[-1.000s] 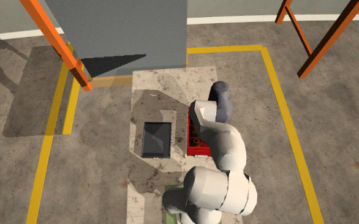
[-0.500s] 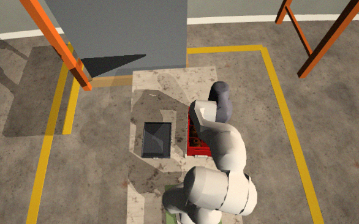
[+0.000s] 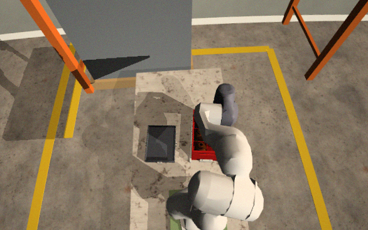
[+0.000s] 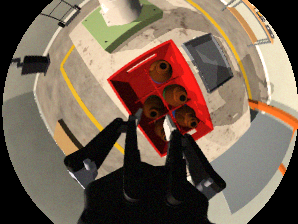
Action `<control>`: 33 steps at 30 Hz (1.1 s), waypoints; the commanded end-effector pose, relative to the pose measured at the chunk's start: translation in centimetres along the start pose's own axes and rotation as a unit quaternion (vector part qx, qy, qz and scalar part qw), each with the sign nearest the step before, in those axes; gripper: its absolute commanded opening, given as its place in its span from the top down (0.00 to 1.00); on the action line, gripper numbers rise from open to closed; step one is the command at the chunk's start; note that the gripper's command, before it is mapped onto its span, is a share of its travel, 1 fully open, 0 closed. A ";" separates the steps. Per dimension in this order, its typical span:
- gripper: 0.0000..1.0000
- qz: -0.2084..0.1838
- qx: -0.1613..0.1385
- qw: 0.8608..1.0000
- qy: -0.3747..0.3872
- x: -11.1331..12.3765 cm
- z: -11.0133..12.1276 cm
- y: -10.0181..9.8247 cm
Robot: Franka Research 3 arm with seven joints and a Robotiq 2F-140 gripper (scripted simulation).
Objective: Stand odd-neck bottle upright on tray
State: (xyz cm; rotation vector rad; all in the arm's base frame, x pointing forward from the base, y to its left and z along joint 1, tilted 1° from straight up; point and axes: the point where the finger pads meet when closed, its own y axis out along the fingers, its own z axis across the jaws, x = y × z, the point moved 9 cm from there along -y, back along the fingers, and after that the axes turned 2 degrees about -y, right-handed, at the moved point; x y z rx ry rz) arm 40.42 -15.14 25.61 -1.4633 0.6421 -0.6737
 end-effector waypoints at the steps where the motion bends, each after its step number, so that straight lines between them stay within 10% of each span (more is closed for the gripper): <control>1: 0.56 0.001 0.000 1.000 -0.001 -0.1 0.1 0.2; 33: 0.56 0.001 0.000 1.000 -0.001 -0.1 0.1 3.4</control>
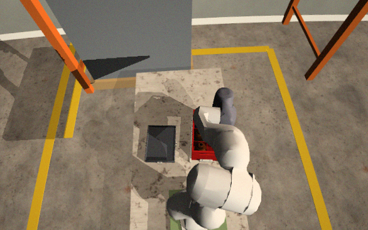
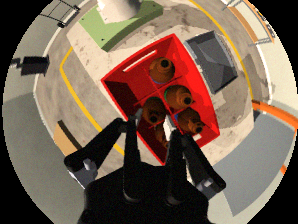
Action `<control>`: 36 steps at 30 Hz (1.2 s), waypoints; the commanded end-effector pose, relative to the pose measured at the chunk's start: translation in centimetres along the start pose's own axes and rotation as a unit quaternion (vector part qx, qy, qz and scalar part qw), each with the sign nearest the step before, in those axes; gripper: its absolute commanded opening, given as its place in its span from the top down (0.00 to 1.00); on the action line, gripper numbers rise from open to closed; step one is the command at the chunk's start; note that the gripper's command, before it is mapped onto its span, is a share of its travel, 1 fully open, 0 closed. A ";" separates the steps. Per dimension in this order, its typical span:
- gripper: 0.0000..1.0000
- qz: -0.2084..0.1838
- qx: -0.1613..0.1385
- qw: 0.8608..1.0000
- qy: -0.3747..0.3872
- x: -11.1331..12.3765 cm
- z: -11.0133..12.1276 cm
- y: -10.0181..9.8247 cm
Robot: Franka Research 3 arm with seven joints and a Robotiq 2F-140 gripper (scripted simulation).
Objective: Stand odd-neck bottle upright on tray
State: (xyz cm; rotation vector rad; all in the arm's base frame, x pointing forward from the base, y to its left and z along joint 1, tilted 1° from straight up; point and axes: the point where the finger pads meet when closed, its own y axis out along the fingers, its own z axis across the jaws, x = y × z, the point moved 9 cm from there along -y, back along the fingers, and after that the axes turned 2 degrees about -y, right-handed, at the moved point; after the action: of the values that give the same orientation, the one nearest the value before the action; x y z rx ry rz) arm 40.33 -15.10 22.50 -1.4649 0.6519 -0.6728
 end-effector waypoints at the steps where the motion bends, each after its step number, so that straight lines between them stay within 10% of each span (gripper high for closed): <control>1: 0.56 -0.002 0.003 1.000 -0.004 0.1 0.2 0.4; 36: 0.56 -0.002 0.003 1.000 -0.004 0.1 0.2 1.1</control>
State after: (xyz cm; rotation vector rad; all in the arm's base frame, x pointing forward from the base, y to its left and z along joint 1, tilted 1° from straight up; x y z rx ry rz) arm 40.53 -15.11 21.46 -1.4625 0.6440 -0.6757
